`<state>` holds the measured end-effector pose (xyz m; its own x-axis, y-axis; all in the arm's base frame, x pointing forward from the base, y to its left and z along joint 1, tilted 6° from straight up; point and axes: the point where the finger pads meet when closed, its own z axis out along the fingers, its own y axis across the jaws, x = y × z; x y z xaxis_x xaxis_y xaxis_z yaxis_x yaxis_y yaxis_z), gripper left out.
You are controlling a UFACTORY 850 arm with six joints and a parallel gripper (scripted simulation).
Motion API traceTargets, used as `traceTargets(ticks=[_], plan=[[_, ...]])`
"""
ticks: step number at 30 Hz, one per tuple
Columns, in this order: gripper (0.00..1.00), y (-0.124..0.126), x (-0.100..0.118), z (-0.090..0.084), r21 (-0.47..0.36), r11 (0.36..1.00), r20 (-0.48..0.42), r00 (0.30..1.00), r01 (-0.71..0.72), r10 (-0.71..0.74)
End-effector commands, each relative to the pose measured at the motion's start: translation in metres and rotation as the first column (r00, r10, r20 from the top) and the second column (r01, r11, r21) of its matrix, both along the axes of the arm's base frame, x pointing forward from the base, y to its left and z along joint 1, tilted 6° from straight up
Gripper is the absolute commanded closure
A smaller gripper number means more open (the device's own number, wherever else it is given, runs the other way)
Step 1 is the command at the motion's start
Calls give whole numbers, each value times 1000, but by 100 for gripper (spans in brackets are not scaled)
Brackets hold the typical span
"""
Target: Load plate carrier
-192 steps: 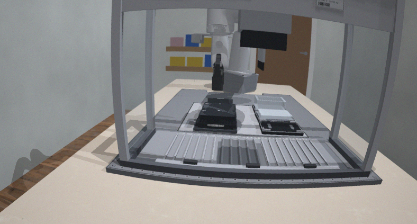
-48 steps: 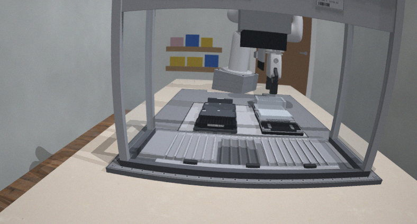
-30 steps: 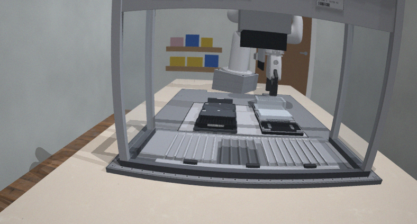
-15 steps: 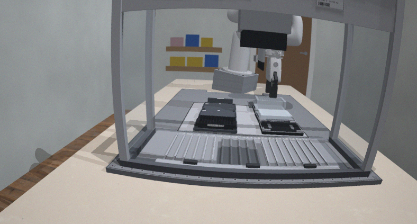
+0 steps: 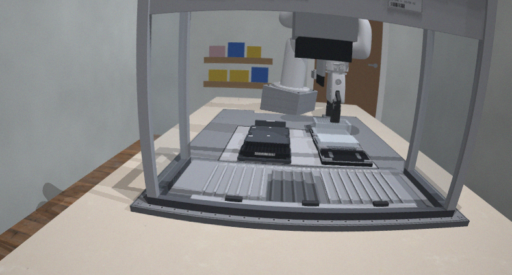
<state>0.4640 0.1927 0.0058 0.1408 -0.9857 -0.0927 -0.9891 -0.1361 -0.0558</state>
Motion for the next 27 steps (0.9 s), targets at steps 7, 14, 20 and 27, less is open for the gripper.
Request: traceTargets(ticks=[7, 14, 20, 27], plan=[[0, 1, 1, -5, 2, 1000, 2, 1000, 0, 0], [0, 1, 1, -9, 2, 1000, 2, 1000, 0, 0], [0, 2, 1, -13, 2, 1000, 2, 1000, 0, 0], [0, 2, 1, -16, 2, 1000, 2, 1000, 0, 0]])
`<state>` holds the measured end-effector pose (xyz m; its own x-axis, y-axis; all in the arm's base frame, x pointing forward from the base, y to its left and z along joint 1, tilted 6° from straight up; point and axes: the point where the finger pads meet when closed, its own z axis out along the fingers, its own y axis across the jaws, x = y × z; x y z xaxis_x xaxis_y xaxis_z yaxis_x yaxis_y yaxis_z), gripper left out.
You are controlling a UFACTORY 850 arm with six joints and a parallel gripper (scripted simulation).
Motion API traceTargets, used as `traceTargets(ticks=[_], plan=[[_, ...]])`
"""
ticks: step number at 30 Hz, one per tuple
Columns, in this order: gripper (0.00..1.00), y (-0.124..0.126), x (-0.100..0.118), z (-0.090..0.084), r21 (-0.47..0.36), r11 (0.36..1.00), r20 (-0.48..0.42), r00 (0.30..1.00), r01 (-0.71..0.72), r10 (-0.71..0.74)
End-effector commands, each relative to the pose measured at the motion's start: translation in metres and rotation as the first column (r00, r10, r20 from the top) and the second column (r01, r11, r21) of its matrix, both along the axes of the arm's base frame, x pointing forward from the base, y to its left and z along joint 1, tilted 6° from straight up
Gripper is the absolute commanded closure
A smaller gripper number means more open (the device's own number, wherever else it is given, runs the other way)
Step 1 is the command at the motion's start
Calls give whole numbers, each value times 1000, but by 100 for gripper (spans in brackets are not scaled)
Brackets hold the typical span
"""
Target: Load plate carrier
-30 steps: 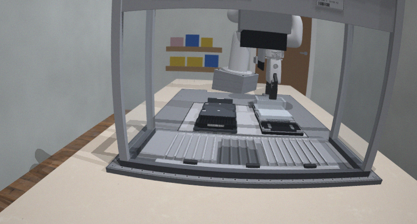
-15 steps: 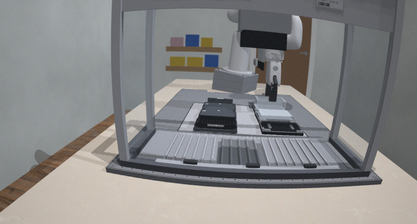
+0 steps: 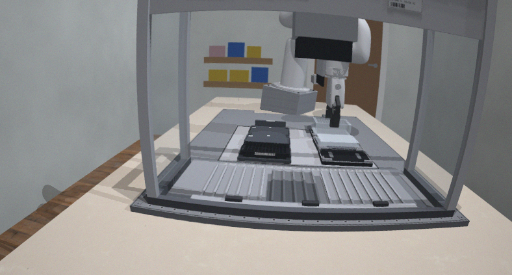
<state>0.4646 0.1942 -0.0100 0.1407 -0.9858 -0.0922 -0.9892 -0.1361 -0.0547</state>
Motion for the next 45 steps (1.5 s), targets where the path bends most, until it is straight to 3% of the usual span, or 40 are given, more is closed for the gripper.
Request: traceTargets(ticks=[1, 33, 34, 45], plan=[[0, 0, 1, -1, 2, 1000, 3, 1000, 0, 0], [0, 1, 1, -10, 2, 1000, 3, 1000, 0, 0], [100, 1, 1, -9, 2, 1000, 3, 1000, 0, 0], [100, 1, 1, -9, 2, 1000, 3, 1000, 0, 0]])
